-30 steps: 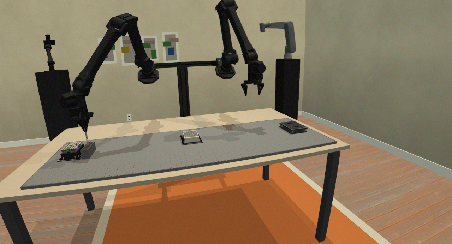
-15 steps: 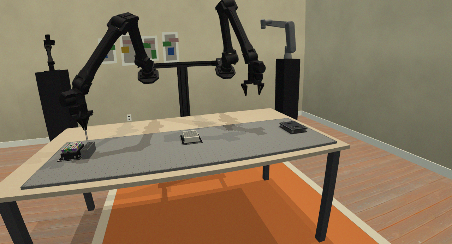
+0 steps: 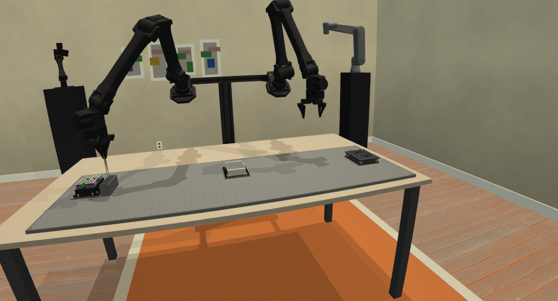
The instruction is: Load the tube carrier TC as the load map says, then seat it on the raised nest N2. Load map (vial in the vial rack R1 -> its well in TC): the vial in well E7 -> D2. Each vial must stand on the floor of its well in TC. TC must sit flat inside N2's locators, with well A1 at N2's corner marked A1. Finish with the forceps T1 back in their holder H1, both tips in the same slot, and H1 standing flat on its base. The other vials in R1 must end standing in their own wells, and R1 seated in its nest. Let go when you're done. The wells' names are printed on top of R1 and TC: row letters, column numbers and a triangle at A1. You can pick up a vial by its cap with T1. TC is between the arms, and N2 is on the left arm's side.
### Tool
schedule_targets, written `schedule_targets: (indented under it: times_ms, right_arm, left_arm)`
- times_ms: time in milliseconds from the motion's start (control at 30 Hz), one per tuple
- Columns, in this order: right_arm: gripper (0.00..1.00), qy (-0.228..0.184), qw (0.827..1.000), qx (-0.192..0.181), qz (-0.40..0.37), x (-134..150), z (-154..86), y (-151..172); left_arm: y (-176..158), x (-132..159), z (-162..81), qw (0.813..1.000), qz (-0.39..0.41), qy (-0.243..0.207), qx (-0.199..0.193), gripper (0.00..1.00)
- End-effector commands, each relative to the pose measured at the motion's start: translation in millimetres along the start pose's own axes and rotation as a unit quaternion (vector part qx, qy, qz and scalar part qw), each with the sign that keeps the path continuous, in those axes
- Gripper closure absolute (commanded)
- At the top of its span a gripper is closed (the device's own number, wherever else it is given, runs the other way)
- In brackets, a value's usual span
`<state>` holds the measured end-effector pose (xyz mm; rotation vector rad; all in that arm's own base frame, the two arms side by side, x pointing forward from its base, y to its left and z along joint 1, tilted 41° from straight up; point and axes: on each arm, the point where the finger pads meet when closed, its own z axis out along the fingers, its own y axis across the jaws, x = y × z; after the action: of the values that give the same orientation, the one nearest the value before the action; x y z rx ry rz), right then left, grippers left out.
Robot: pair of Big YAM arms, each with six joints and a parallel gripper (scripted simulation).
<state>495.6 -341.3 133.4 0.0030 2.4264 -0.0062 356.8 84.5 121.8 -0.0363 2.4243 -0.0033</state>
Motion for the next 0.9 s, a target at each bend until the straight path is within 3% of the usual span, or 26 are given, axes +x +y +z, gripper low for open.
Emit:
schedule_targets:
  times_ms: [0, 600, 867]
  right_arm:
    - [0.93, -0.007, 1.000, 0.009, -0.003, -3.9, -18.7, -5.8]
    - [0.93, -0.008, 1.000, 0.010, -0.003, -4.2, -29.9, -6.5]
    - [0.93, -0.009, 1.000, 0.007, -0.004, -9.6, -19.6, -4.9]
  left_arm:
    - [1.9, -8.1, -2.4, 1.000, 0.008, -0.008, -0.001, 0.00]
    - [1.9, -8.1, -2.4, 1.000, 0.008, -0.008, -0.001, 0.00]
    - [1.9, -8.1, -2.4, 1.000, 0.008, -0.008, -0.001, 0.00]
